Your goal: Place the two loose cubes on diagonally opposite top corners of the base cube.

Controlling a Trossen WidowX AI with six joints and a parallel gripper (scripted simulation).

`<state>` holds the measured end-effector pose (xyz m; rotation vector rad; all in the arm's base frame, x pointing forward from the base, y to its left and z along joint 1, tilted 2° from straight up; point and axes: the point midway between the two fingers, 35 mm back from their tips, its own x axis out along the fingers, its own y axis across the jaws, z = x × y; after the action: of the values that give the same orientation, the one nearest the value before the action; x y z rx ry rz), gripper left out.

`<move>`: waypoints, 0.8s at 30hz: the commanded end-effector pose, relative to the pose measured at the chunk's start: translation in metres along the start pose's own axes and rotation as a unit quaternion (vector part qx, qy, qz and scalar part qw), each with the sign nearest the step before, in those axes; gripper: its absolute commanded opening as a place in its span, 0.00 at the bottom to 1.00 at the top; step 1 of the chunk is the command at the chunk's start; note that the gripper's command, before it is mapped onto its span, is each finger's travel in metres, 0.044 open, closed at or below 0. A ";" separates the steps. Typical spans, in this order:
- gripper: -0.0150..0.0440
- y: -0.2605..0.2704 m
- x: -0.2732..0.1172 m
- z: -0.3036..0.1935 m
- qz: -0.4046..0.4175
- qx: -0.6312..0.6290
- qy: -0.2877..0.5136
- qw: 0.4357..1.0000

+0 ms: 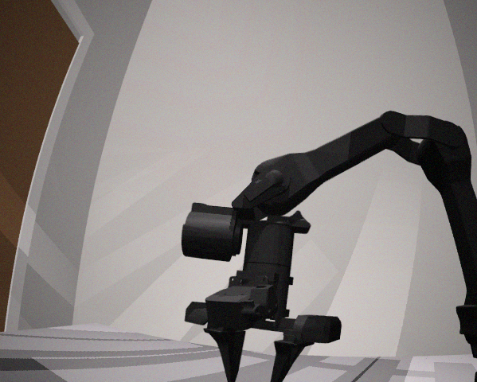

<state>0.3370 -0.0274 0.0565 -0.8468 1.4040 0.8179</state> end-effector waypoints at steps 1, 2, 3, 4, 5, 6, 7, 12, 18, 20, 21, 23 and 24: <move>0.70 0.000 0.007 -0.001 0.002 -0.003 0.003 1.000; 0.70 0.000 0.008 -0.001 0.002 -0.003 0.003 1.000; 0.70 0.000 0.010 -0.001 0.002 -0.003 0.003 1.000; 0.70 0.000 0.012 -0.001 0.002 -0.003 0.003 1.000; 0.70 0.000 0.013 -0.001 0.002 -0.003 0.003 1.000; 0.70 0.000 0.015 -0.001 0.002 -0.003 0.003 1.000; 0.70 0.000 0.017 -0.001 0.002 -0.003 0.003 1.000; 0.70 0.000 0.025 -0.001 0.002 -0.003 0.003 1.000; 0.70 0.001 0.034 -0.001 0.002 -0.003 0.003 1.000; 0.70 0.001 0.037 -0.001 0.002 -0.003 0.003 1.000; 0.70 0.001 0.038 -0.001 0.002 -0.003 0.003 1.000; 0.66 0.001 0.038 -0.001 0.002 -0.003 0.003 1.000; 0.61 0.001 0.038 -0.001 0.002 -0.003 0.003 1.000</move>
<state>0.3370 -0.0281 0.0216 -0.8463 1.4053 0.8188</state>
